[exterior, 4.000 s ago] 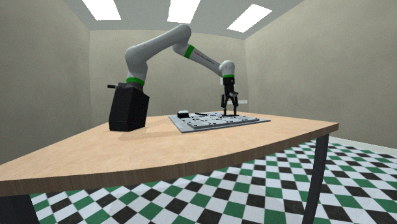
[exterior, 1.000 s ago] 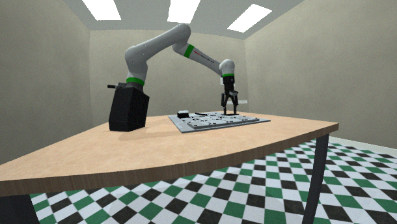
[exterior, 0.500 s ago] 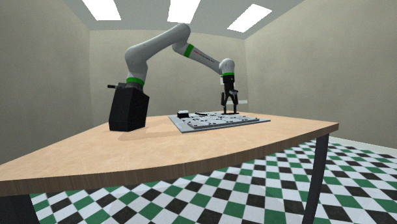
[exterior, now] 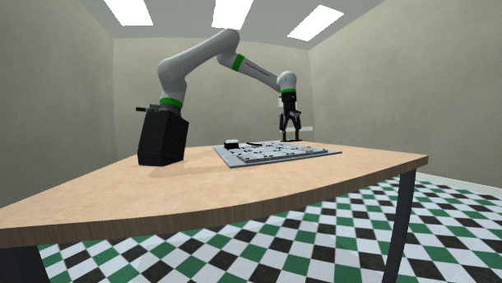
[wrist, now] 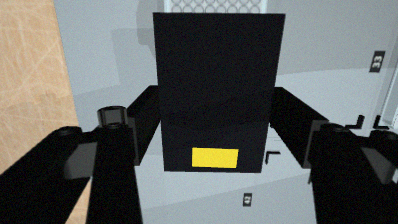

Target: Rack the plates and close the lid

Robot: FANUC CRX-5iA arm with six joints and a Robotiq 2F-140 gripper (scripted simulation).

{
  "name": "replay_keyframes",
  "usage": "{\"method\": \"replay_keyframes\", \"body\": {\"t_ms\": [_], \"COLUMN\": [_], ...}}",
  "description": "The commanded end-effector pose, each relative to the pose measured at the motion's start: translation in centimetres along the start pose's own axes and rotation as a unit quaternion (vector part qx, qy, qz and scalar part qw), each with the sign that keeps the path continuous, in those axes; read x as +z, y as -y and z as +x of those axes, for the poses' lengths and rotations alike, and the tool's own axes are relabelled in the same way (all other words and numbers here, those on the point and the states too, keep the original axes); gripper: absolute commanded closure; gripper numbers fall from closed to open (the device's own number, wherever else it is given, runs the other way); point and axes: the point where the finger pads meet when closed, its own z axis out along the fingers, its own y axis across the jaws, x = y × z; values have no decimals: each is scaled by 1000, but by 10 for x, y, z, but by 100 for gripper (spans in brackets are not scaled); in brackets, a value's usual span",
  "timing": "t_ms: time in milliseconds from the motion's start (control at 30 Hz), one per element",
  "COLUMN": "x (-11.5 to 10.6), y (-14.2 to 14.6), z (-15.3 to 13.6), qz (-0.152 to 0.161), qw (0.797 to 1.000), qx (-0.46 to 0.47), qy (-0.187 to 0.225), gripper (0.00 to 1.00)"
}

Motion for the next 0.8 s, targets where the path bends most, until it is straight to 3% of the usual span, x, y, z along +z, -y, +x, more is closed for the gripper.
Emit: {"method": "replay_keyframes", "body": {"t_ms": [0,767], "x": [-5,-26], "y": [1,1], "z": [0,0], "qz": [1,1], "qw": [1000,1000], "qx": [0,0], "qy": [0,0], "gripper": [90,90]}}
